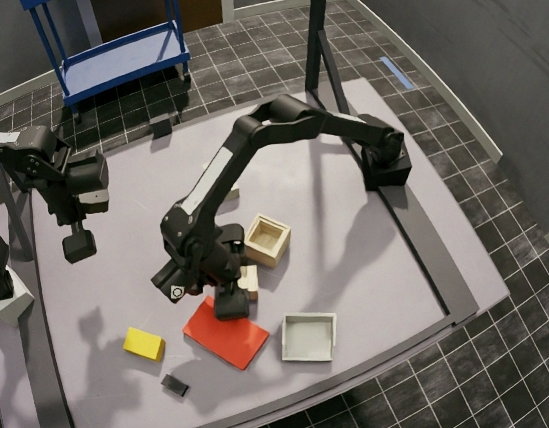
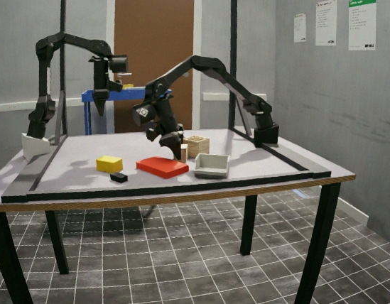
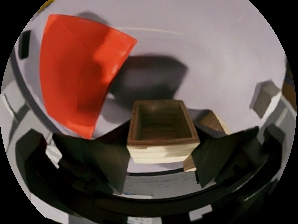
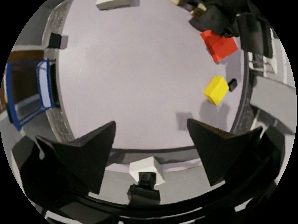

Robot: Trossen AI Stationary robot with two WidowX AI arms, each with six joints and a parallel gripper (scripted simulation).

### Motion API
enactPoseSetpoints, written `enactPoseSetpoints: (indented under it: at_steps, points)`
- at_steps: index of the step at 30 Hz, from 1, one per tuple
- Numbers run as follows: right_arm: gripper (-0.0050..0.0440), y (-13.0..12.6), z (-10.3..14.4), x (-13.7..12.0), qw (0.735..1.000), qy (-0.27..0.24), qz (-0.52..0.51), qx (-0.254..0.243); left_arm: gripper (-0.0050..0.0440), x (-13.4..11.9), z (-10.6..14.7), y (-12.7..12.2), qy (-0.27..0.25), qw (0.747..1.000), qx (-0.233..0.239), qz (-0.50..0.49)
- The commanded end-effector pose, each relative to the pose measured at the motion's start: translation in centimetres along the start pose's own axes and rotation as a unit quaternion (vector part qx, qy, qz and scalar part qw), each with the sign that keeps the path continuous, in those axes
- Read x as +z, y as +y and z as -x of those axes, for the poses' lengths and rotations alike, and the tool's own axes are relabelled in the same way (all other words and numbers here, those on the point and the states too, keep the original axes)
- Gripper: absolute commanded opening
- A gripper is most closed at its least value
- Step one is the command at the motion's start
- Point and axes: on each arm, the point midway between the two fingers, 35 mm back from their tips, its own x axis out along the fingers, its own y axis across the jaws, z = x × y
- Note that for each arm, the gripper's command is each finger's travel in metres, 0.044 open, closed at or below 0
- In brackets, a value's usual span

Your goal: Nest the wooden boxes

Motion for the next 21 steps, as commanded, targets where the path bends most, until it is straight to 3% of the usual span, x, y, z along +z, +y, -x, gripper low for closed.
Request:
enactPoseSetpoints:
  at_steps: [1, 5, 13, 21]
  points:
    - [0.04, 0.1, 0.5, 0.1, 1.0, -0.009, 0.002, -0.003, 0.0215, 0.2, 1.2, 0.1, -0.013, 1.0, 0.011, 0.001]
    - [0.04, 0.1, 0.5, 0.1, 1.0, -0.009, 0.002, -0.003, 0.0201, 0.2, 1.2, 0.1, -0.013, 1.0, 0.011, 0.001]
    - [0.04, 0.1, 0.5, 0.1, 1.0, -0.009, 0.002, -0.003, 0.0009, -0.5, 4.0, 0.3, -0.023, 1.0, 0.019, 0.0]
    - [0.04, 0.1, 0.5, 0.1, 1.0, -0.009, 0.002, -0.003, -0.0002, -0.9, 3.6, 0.3, -0.018, 1.0, 0.016, 0.0]
